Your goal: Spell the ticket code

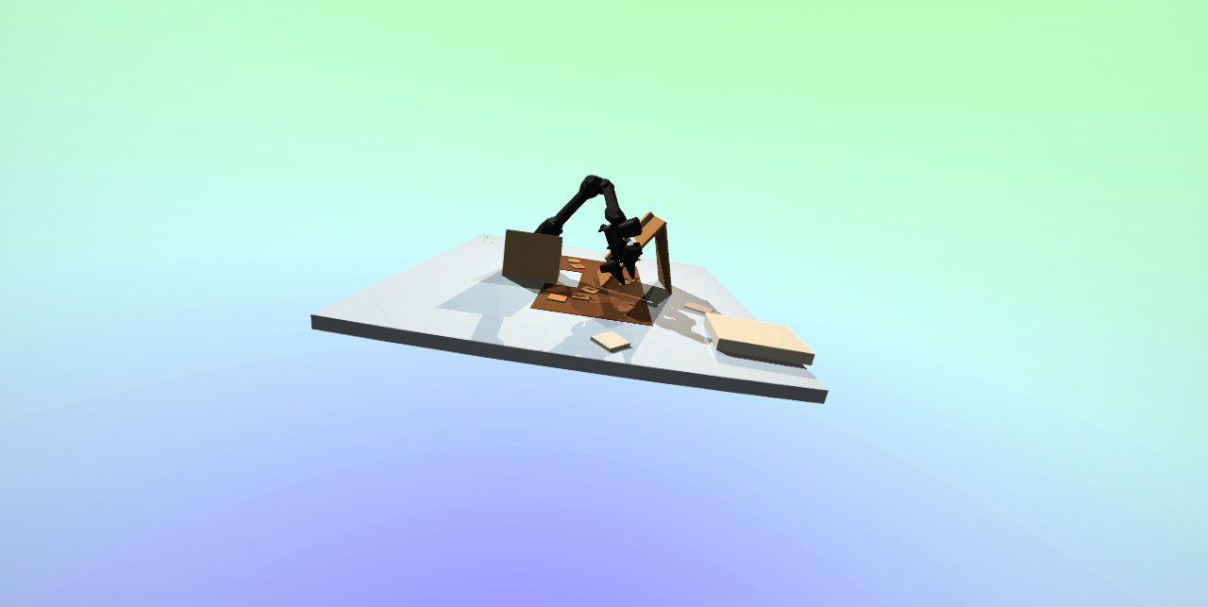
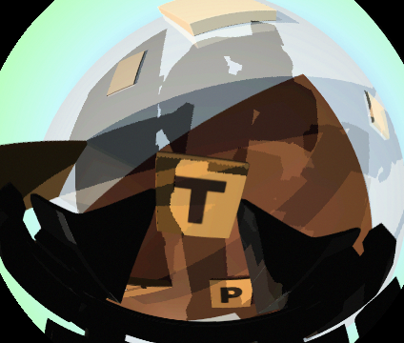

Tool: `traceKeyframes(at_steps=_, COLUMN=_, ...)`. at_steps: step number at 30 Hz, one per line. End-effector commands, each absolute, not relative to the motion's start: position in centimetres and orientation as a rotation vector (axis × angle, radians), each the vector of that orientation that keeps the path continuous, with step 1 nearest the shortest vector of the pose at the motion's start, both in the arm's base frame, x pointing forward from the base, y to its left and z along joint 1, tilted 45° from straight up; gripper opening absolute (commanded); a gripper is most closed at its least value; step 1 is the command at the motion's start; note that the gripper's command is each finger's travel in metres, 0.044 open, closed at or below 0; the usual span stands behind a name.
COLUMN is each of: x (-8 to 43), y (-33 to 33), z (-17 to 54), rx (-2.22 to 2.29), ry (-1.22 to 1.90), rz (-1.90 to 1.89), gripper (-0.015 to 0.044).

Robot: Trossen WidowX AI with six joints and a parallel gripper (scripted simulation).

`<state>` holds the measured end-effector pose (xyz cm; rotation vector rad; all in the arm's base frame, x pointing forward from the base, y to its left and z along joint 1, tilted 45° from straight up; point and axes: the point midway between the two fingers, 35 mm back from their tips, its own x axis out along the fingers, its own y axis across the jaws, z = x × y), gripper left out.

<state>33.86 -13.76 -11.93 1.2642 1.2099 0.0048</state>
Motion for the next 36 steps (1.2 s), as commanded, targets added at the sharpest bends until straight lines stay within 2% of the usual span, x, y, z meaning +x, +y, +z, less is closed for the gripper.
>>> traceKeyframes(at_steps=1, x=34.4, y=-14.5, z=-11.0, rx=1.201, ry=1.110, rz=0.062, gripper=0.0000)
traceKeyframes(at_steps=23, x=34.9, y=-16.9, z=-4.4, rx=0.720, ry=0.590, rz=0.322, gripper=0.0000)
traceKeyframes(at_steps=36, x=34.9, y=-16.9, z=-4.2, rx=0.703, ry=0.575, rz=0.328, gripper=0.0000)
